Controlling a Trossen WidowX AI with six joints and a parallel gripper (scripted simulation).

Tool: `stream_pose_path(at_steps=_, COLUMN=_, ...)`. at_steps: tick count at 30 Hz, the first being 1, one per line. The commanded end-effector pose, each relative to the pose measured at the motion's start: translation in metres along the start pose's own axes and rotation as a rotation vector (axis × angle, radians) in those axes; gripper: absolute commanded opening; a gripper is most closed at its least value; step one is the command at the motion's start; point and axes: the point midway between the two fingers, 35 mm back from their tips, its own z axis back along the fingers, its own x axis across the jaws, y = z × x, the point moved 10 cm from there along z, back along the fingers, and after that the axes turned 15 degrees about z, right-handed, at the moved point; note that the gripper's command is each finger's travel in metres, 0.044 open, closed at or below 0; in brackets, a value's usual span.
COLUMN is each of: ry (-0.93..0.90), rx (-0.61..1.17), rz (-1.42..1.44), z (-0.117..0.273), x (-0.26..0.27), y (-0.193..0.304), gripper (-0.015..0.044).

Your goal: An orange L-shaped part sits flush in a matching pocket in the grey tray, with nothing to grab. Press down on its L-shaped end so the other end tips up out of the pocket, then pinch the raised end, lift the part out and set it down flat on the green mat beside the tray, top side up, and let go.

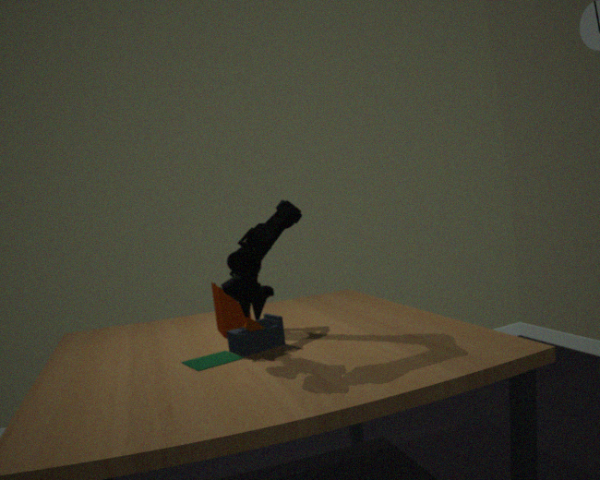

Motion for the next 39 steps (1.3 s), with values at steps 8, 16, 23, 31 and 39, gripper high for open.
stream_pose_path(at_steps=8, ry=-0.001, rx=0.007, rz=-0.005, z=-0.019, x=0.000, y=0.001, gripper=0.0280)
stream_pose_path(at_steps=16, ry=-0.002, rx=0.008, rz=-0.005, z=-0.032, x=0.000, y=0.002, gripper=0.0280)
stream_pose_path(at_steps=23, ry=0.000, rx=0.003, rz=0.000, z=-0.030, x=0.000, y=0.001, gripper=0.0175)
stream_pose_path(at_steps=31, ry=0.000, rx=0.003, rz=0.000, z=-0.030, x=0.000, y=0.001, gripper=0.0102)
stream_pose_path(at_steps=39, ry=0.000, rx=0.003, rz=0.000, z=-0.030, x=0.000, y=0.001, gripper=0.0000)
